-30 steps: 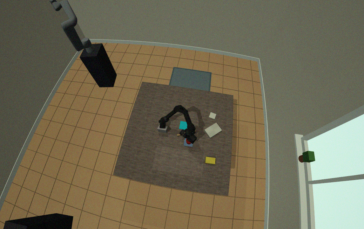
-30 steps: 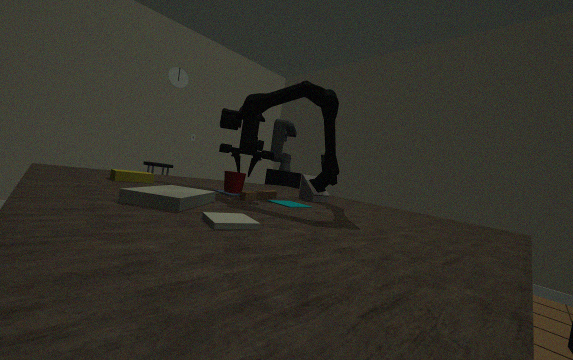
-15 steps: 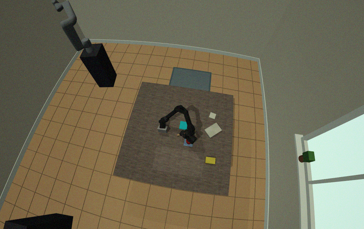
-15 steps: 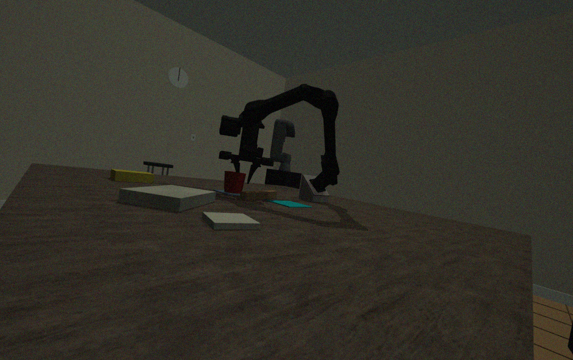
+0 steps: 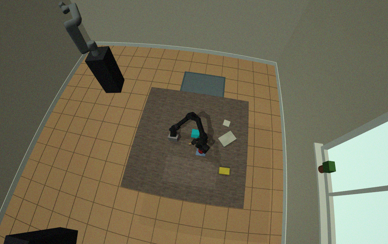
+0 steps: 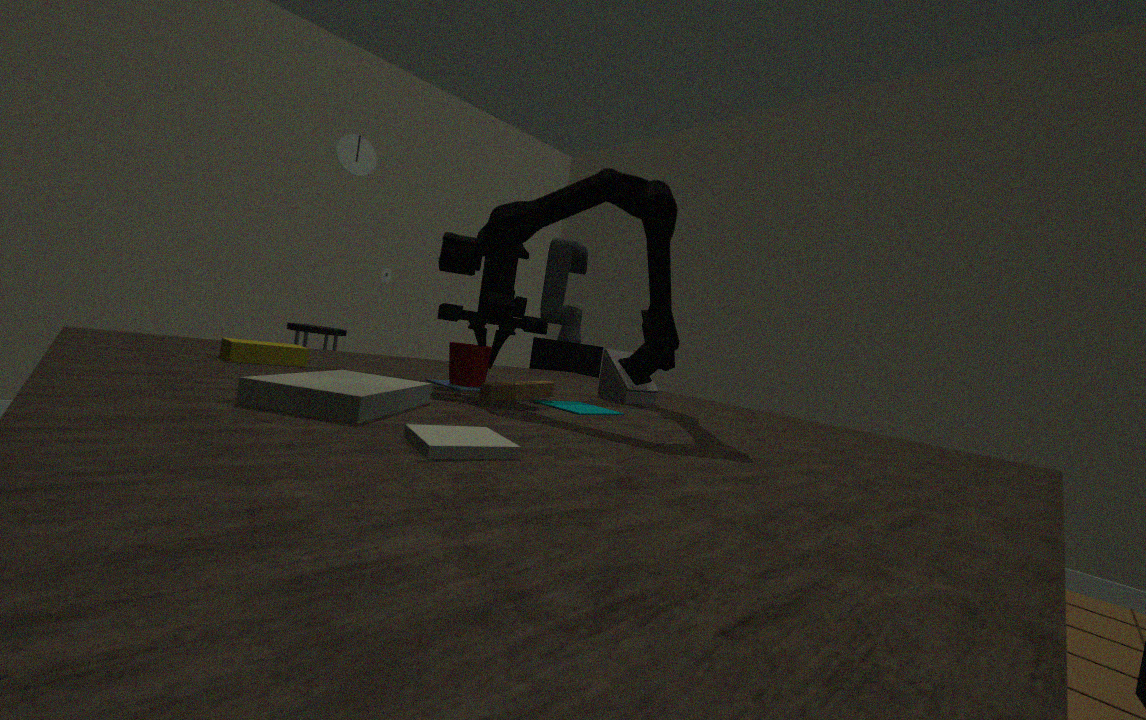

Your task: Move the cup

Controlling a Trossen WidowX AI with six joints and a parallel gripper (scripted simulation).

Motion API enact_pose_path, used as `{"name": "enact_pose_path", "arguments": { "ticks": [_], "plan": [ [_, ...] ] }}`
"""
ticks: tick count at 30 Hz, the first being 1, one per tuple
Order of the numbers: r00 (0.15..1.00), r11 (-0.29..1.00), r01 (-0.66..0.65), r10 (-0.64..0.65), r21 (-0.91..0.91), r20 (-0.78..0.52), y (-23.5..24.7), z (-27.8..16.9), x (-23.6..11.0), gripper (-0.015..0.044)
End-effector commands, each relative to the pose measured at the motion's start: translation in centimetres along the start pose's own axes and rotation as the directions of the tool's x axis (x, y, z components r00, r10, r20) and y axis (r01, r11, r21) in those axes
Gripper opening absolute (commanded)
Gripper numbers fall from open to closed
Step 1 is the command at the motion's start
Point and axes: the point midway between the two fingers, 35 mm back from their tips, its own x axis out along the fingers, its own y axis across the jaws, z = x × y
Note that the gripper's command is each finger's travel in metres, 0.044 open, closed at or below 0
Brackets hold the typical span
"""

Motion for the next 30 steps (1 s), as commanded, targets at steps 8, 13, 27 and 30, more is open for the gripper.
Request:
{"name": "enact_pose_path", "arguments": {
  "ticks": [8,13,27,30],
  "plan": [
    [1.0,1.0,0.001,-0.001,0.001,0.0,-0.1,0.0,-0.9,0.0],
    [1.0,1.0,0.001,-0.001,0.003,0.002,0.0,0.0,-2.8,0.0],
    [1.0,1.0,0.002,-0.002,0.006,0.005,0.4,0.0,-5.1,0.0],
    [1.0,1.0,-0.001,0.001,0.011,0.012,0.4,0.0,-4.8,0.0]
  ]
}}
